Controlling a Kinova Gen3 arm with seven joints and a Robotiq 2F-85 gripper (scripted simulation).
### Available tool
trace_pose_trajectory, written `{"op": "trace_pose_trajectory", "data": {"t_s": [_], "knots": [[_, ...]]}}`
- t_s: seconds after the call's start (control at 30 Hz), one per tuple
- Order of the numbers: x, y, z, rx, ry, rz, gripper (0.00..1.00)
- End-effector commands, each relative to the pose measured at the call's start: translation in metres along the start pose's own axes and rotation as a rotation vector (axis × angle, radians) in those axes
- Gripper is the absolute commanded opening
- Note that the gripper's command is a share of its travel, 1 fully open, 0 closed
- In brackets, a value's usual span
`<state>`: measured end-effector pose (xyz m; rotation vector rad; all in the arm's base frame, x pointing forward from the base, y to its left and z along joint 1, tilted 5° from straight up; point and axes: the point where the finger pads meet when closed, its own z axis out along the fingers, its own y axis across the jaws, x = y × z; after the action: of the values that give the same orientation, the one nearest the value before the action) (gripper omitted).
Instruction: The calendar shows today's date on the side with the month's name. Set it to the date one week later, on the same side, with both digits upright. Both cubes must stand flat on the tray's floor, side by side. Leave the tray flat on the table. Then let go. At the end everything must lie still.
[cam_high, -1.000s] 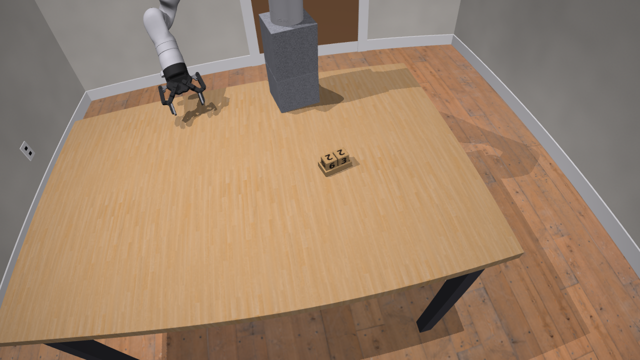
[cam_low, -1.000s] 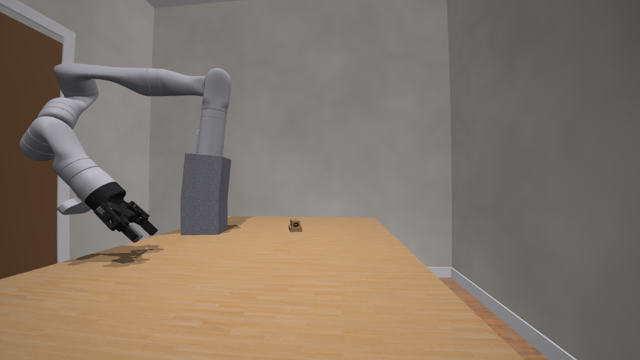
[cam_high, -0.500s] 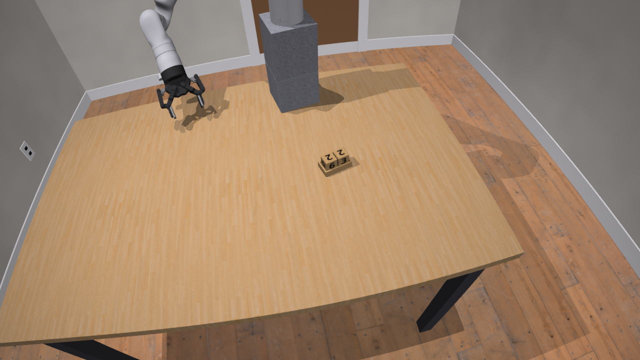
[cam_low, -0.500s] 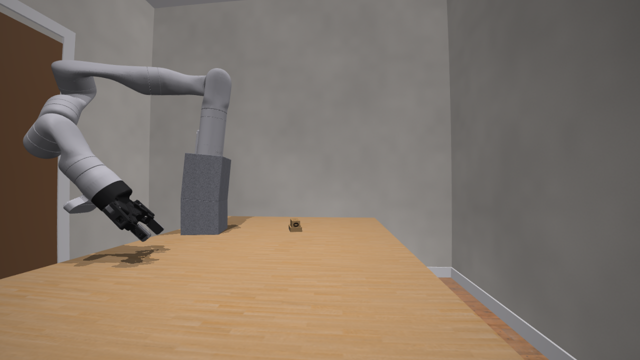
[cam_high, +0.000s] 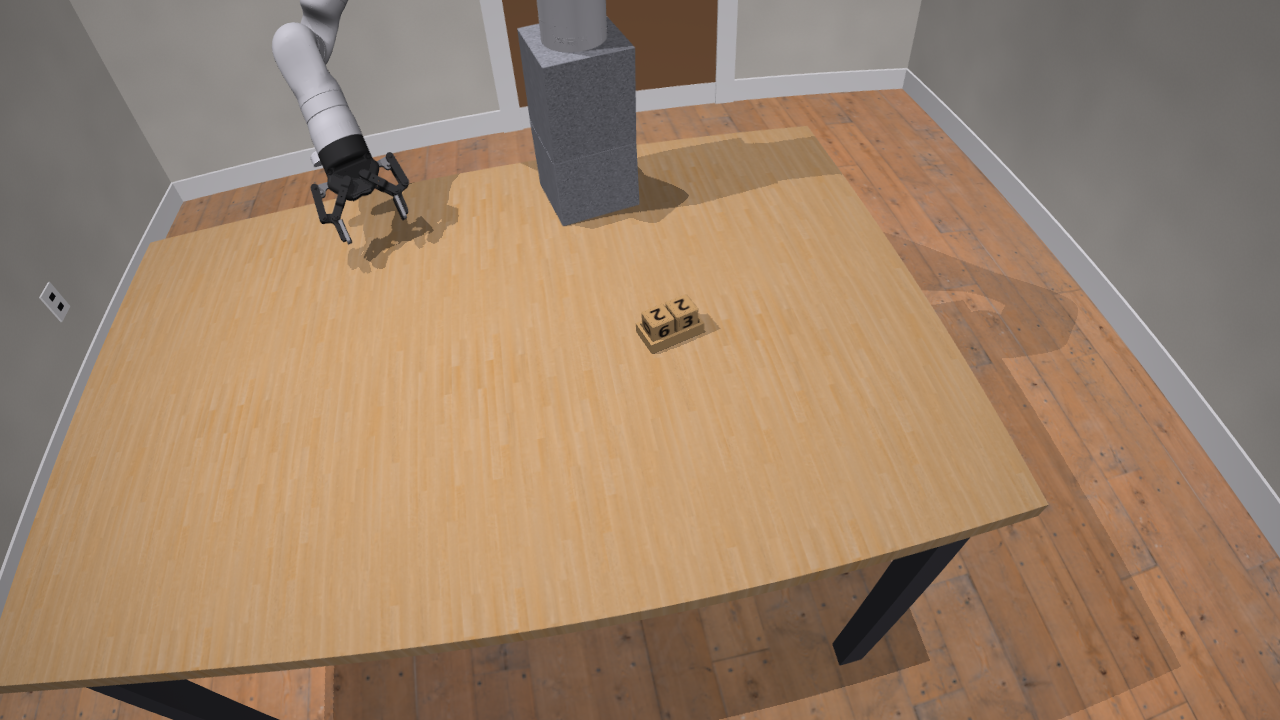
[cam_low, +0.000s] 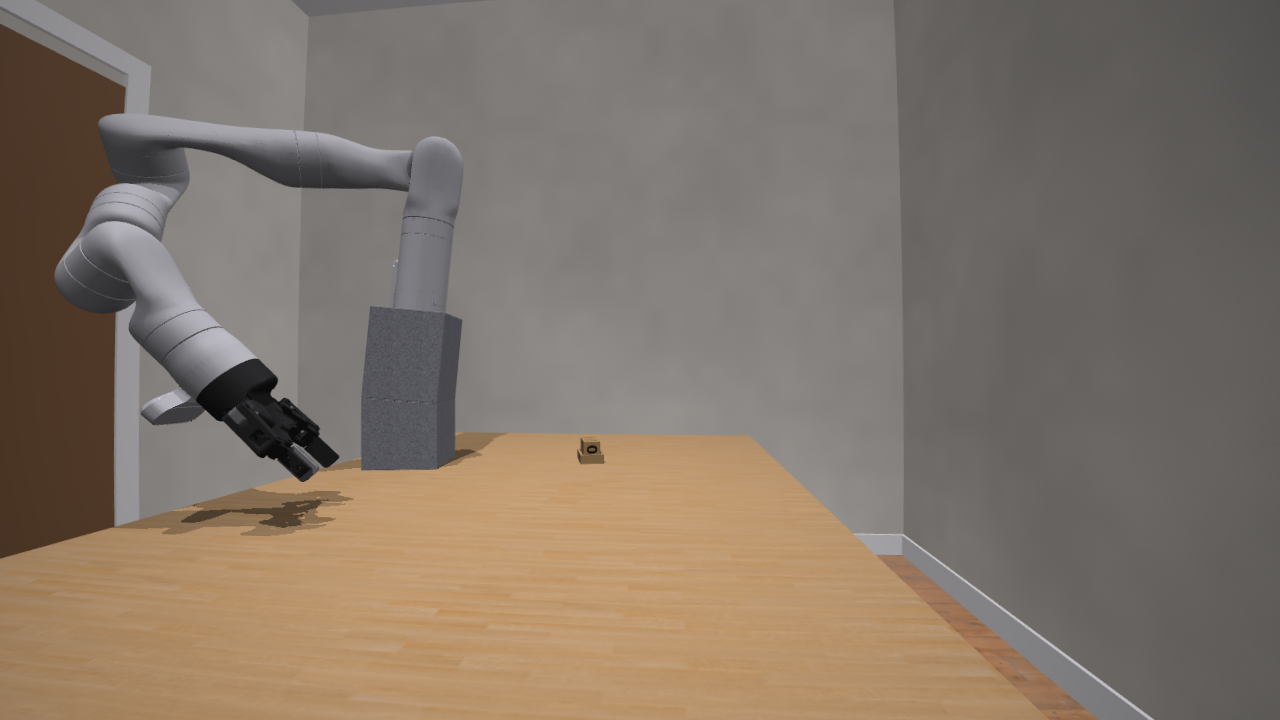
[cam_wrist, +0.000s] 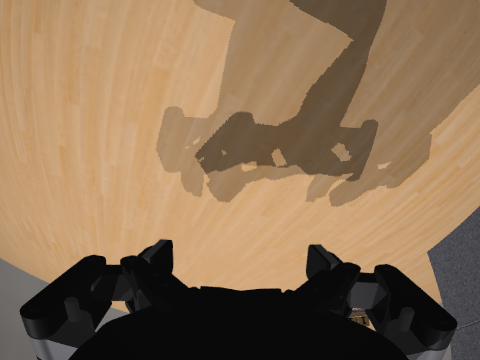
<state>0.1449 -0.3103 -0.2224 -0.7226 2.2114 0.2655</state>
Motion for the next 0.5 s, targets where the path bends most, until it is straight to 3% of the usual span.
{"op": "trace_pose_trajectory", "data": {"t_s": [0.0,0.43,0.47], "knots": [[-0.004,-0.002,0.002,-0.01,0.001,-0.012,1.0],[-0.013,-0.004,0.008,-0.026,0.004,-0.027,1.0],[-0.021,-0.006,0.014,-0.043,0.008,-0.043,1.0]]}}
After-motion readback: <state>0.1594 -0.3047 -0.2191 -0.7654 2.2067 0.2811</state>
